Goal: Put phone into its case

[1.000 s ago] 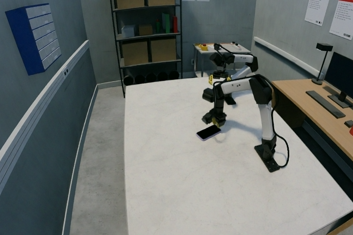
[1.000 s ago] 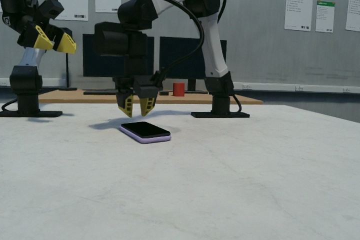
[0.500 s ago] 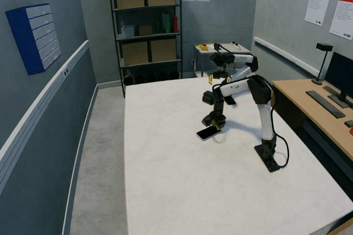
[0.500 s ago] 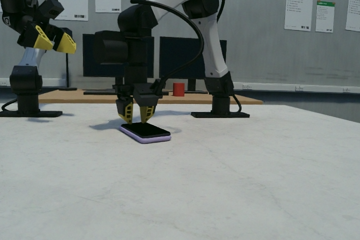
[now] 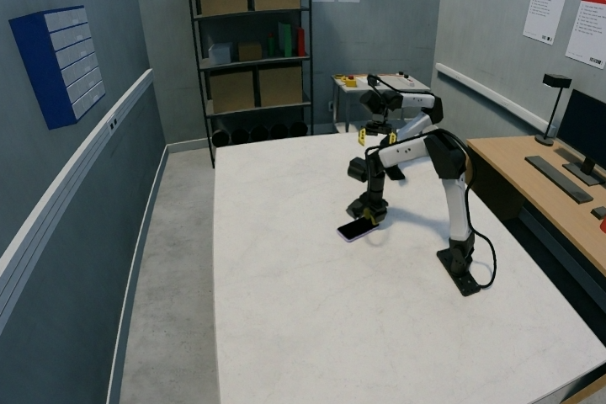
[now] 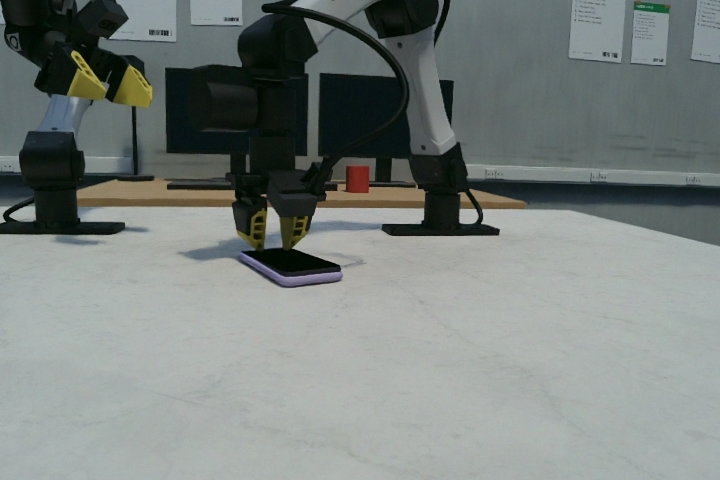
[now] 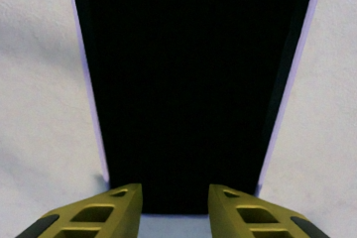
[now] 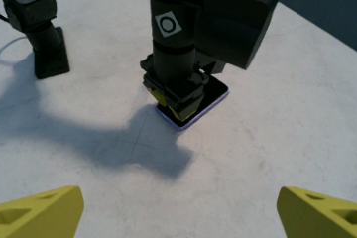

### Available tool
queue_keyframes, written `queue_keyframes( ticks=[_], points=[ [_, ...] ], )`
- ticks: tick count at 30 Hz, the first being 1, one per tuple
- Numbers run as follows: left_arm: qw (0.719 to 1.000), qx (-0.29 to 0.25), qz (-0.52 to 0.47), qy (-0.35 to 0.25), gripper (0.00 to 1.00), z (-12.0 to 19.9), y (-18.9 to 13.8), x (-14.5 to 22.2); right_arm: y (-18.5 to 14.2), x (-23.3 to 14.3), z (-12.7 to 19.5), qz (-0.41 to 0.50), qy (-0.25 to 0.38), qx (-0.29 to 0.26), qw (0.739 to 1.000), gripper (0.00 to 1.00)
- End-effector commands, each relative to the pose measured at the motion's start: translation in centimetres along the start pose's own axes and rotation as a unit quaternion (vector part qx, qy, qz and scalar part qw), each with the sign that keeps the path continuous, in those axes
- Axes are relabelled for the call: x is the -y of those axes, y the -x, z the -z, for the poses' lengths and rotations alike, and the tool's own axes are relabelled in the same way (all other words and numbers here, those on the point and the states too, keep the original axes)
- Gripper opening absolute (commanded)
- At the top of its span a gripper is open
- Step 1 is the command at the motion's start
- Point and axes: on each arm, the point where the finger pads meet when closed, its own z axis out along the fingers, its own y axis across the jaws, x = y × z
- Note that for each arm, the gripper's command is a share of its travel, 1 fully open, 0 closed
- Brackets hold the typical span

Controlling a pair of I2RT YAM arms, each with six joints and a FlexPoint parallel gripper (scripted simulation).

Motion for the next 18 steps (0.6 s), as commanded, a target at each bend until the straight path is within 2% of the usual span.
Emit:
queue_keyframes(
  ticks=[1, 9, 14, 18],
  points=[
    [1.0, -0.001, 0.002, -0.003, 0.36, -2.1, 0.1, 0.3, 0.5, 0.0, 0.2, 0.003, 0.002, 0.002, 1.0, 1.0],
    [1.0, -0.001, 0.002, -0.003, 0.36, -2.9, 0.2, 0.3, 0.5, 0.0, 0.2, 0.003, 0.002, 0.002, 1.0, 1.0],
    [1.0, -0.001, -0.002, -0.008, 0.36, 1.6, 0.2, 0.8, 0.5, 0.0, 0.2, 0.003, 0.002, 0.002, 1.0, 1.0],
    [1.0, -0.002, -0.009, 0.006, 0.36, 1.2, 0.3, 0.4, 1.0, 0.4, 0.3, 0.007, -0.005, 0.005, 1.0, 1.0]
  ],
)
